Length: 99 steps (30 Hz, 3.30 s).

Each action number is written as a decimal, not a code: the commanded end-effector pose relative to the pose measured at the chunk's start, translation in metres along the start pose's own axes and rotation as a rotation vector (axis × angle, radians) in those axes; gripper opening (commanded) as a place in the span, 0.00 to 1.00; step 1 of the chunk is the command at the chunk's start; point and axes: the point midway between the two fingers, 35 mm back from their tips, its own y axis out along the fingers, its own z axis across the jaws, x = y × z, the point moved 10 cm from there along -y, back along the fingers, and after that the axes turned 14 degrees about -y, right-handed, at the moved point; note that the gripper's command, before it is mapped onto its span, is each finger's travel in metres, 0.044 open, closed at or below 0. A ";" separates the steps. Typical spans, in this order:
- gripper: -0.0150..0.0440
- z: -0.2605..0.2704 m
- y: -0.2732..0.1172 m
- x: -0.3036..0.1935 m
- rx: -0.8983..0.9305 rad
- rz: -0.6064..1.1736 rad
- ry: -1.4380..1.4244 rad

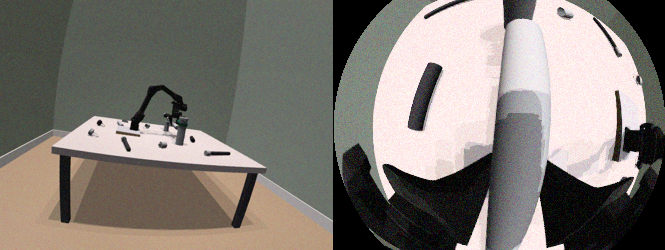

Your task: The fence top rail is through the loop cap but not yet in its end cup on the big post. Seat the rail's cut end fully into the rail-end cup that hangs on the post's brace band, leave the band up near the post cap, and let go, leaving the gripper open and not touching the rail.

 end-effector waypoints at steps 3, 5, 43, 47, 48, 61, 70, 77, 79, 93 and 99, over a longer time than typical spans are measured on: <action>0.25 -0.005 -0.029 0.010 -0.011 -0.127 0.010; 0.25 -0.005 -0.030 0.010 -0.011 -0.130 0.010; 0.25 -0.004 -0.033 0.016 -0.015 -0.108 0.006; 0.25 -0.005 -0.033 0.018 -0.016 -0.107 0.006; 0.25 -0.005 -0.033 0.019 -0.016 -0.107 0.006; 0.25 -0.009 -0.026 0.033 -0.020 -0.103 0.005; 0.25 -0.009 -0.026 0.033 -0.020 -0.103 0.005; 0.25 -0.009 -0.026 0.033 -0.020 -0.103 0.005; 0.25 -0.009 -0.026 0.033 -0.020 -0.103 0.005; 0.25 -0.009 -0.026 0.033 -0.020 -0.103 0.005; 0.25 -0.009 -0.025 0.032 -0.021 -0.098 0.004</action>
